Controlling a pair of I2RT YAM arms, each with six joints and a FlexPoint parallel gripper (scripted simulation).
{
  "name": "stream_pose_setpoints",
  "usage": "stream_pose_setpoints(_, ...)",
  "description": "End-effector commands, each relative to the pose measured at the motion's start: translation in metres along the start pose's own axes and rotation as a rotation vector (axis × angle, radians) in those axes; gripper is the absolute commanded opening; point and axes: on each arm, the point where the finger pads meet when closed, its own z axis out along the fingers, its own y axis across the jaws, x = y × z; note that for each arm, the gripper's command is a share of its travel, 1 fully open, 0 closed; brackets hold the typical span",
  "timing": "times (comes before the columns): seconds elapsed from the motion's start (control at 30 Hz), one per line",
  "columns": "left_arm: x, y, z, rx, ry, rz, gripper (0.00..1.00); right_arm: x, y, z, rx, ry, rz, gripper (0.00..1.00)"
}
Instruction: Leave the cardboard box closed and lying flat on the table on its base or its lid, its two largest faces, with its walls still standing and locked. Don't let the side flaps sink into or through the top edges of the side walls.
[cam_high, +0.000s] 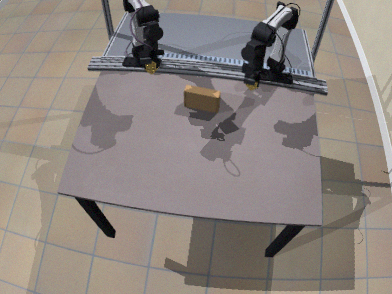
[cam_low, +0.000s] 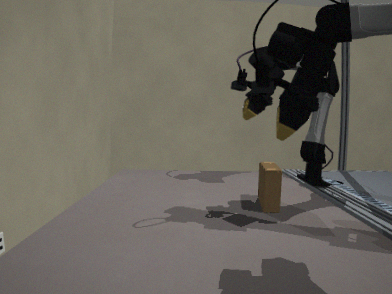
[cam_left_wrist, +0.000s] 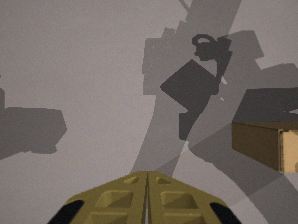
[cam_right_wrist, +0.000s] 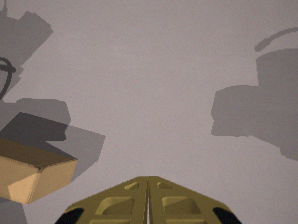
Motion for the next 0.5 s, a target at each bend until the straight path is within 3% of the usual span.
stream_pose_setpoints(0.0,0.016,-0.006,0.008,0.003,0.126,-0.054,0.0,0.018,0.002,0.014,0.01,0.134,0.043,0.0)
stream_pose_setpoints(0.2,0.03,-0.005,0.02,-0.013,0.252,-0.105,0.0,0.038,0.001,0.032,0.035,0.262,0.074,0.0)
stream_pose_setpoints(0.33,0.033,-0.005,0.022,-0.019,0.382,-0.153,0.0,0.076,-0.002,0.053,0.071,0.436,0.096,0.0)
stream_pose_setpoints(0.37,0.033,-0.005,0.022,-0.019,0.412,-0.169,0.0,0.06,0.002,0.047,0.056,0.423,0.11,0.0)
stream_pose_setpoints(0.47,0.031,-0.009,0.029,0.003,0.419,-0.158,0.0,0.062,0.002,0.048,0.067,0.526,0.132,0.0)
